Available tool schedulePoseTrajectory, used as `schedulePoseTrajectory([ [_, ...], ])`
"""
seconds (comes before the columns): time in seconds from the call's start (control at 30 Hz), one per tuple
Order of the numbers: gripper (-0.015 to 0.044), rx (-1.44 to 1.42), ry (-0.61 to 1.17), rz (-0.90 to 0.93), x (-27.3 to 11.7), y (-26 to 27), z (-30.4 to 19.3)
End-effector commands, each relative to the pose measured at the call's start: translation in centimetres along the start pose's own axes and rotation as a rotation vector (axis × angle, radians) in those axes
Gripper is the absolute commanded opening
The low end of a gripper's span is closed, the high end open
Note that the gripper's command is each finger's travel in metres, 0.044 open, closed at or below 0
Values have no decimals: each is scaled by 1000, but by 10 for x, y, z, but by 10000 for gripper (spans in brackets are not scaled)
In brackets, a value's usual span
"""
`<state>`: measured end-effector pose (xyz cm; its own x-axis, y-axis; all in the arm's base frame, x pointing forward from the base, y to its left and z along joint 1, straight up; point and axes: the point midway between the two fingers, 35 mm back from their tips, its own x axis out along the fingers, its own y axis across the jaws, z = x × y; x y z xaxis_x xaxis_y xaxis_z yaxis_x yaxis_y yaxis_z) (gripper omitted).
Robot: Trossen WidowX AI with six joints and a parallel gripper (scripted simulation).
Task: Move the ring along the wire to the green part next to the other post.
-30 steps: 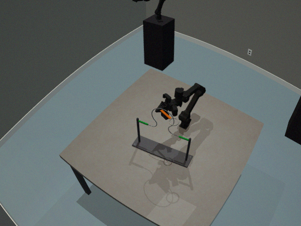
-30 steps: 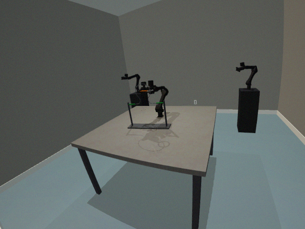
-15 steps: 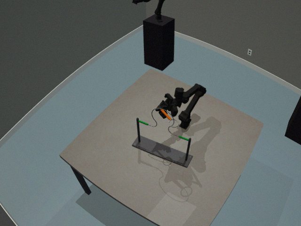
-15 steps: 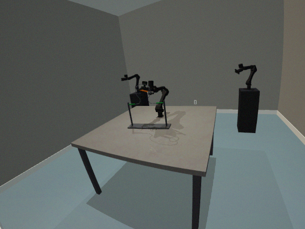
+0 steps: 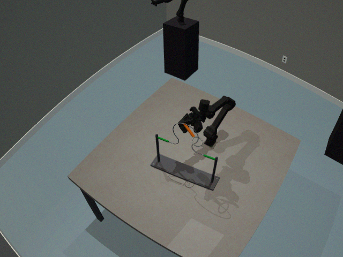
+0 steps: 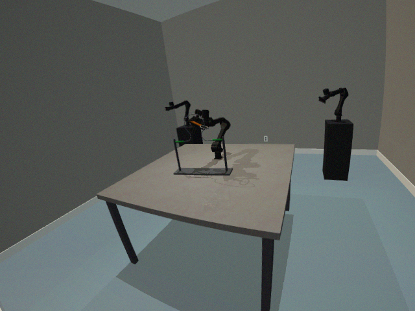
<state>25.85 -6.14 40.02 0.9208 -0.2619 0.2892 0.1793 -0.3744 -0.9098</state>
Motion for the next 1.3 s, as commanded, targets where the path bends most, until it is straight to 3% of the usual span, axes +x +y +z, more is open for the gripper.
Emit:
schedulePoseTrajectory([
  [0.0,-150,-56,-7,-27,0,-2,0],
  [0.73,-150,-234,-28,-119,1,-5,0],
  [1.27,-150,-157,45,-80,-7,19,-7],
])
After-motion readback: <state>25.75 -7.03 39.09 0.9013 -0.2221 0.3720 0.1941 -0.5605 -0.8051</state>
